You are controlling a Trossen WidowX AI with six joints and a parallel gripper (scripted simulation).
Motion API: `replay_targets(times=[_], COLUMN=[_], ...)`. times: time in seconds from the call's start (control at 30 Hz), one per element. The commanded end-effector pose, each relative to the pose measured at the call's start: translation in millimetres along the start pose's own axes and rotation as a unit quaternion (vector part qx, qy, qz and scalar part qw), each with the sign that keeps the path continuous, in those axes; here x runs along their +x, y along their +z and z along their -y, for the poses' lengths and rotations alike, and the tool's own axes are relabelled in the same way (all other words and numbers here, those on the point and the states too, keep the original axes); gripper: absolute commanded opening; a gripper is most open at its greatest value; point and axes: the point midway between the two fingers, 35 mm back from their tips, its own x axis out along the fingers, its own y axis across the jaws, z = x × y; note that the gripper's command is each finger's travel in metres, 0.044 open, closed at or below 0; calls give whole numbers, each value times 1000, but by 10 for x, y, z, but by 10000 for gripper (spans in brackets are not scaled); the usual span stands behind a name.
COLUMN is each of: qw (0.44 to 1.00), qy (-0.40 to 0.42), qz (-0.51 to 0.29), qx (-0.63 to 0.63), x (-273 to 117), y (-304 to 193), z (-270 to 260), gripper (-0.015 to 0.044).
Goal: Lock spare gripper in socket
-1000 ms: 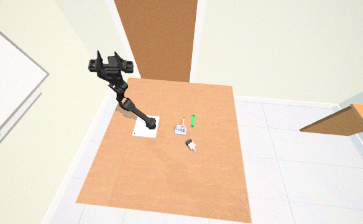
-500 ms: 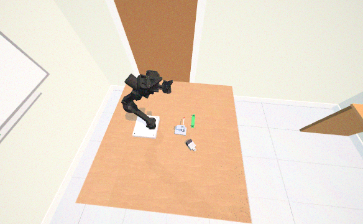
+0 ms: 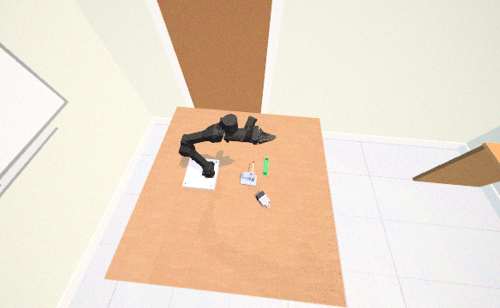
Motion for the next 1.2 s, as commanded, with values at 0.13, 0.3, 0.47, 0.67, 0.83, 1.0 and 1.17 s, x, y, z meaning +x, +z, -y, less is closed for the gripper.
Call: replay_targets(times=[0.13,0.3,0.47,0.67,0.83,1.0,1.17], qw=[983,955,914,847,778,701,688], qy=[174,283,387,504,592,669,679], qz=[-50,-79,-107,-139,-164,-188,-191], qx=[-18,-36,-60,-96,-129,-164,-170], x=[350,402,330,107,-167,-482,-533], y=[-202,-314,-419,-542,-641,-733,-747], z=[-1031,-1684,-2297,-2941,-3378,-3701,-3742], gripper=[300,300,300,300,300,300,300])
